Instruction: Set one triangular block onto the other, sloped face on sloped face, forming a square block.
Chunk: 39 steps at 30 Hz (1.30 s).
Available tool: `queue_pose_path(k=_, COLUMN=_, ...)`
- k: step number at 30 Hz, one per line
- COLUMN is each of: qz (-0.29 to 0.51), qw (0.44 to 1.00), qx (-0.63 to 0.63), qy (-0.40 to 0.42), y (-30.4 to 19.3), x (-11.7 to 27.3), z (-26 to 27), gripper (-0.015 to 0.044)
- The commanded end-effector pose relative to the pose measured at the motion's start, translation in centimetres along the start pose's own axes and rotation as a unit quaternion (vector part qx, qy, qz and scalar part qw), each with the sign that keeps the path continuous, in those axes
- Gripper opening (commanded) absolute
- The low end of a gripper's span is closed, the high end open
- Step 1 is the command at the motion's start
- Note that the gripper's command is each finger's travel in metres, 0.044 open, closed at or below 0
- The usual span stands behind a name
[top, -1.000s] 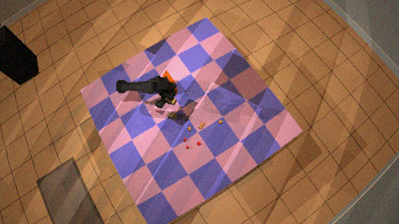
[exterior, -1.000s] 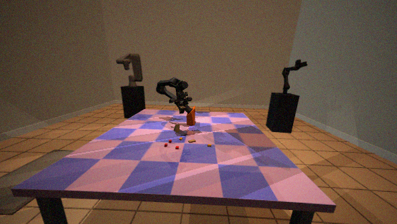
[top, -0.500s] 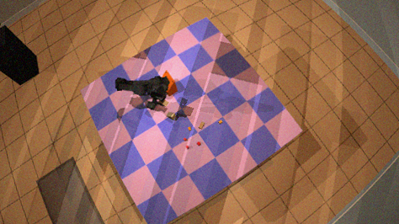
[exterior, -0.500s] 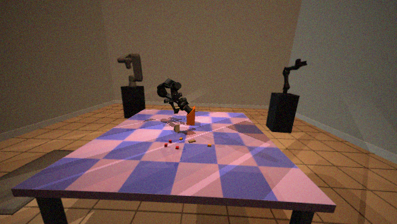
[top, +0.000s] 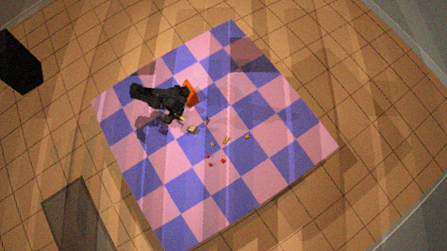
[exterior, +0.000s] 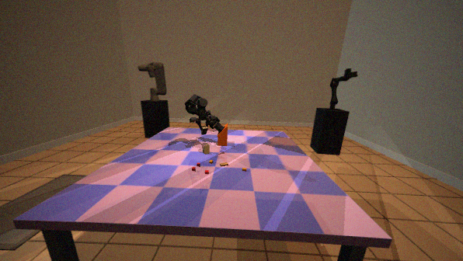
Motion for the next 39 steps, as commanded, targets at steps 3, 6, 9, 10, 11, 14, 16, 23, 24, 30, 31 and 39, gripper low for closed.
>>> queue_pose_path(k=3, qz=-0.001, qw=1.000, qx=-0.003, qy=0.008, y=0.0, x=-1.4, z=0.1, gripper=0.0000)
queue_pose_path(k=6, qz=-0.001, qw=1.000, qx=-0.003, qy=0.009, y=0.1, x=-2.2, z=0.1, gripper=0.0000)
queue_pose_path(k=9, qz=-0.002, qw=1.000, qx=-0.003, qy=0.009, y=0.2, x=-2.9, z=0.0, gripper=0.0000)
queue_pose_path(k=10, qz=-0.002, qw=1.000, qx=-0.003, qy=0.009, y=0.2, x=-3.2, z=0.0, gripper=0.0000)
queue_pose_path(k=11, qz=-0.003, qw=1.000, qx=-0.004, qy=0.009, y=0.2, x=-3.4, z=0.0, gripper=0.0000)
queue_pose_path(k=14, qz=-0.004, qw=1.000, qx=-0.004, qy=0.006, y=0.1, x=-4.2, z=-0.2, gripper=0.0000)
queue_pose_path(k=16, qz=-0.005, qw=1.000, qx=-0.004, qy=0.004, y=0.1, x=-4.7, z=-0.3, gripper=0.0000)
queue_pose_path(k=23, qz=-0.008, qw=1.000, qx=-0.001, qy=-0.007, y=-0.4, x=-6.2, z=-0.8, gripper=0.0000)
queue_pose_path(k=24, qz=-0.008, qw=1.000, qx=-0.001, qy=-0.008, y=-0.5, x=-6.3, z=-0.8, gripper=0.0000)
queue_pose_path(k=30, qz=-0.008, qw=1.000, qx=-0.002, qy=-0.007, y=-0.4, x=-7.8, z=-0.6, gripper=0.0000)
queue_pose_path(k=31, qz=-0.008, qw=1.000, qx=-0.002, qy=-0.007, y=-0.4, x=-8.3, z=-0.6, gripper=0.0000)
queue_pose_path(k=39, qz=-0.009, qw=1.000, qx=-0.001, qy=-0.009, y=-0.4, x=-9.4, z=-0.6, gripper=0.0000)
Point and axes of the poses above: the point midway between the two fingers, 35 mm back from their tips, its own x axis back along the fingers, its own z axis across the jaws, y = z × x, the point moved 2 cm from there along x, back along the fingers, and after that the axes turned 15 degrees about -x, right-handed, at the moved point
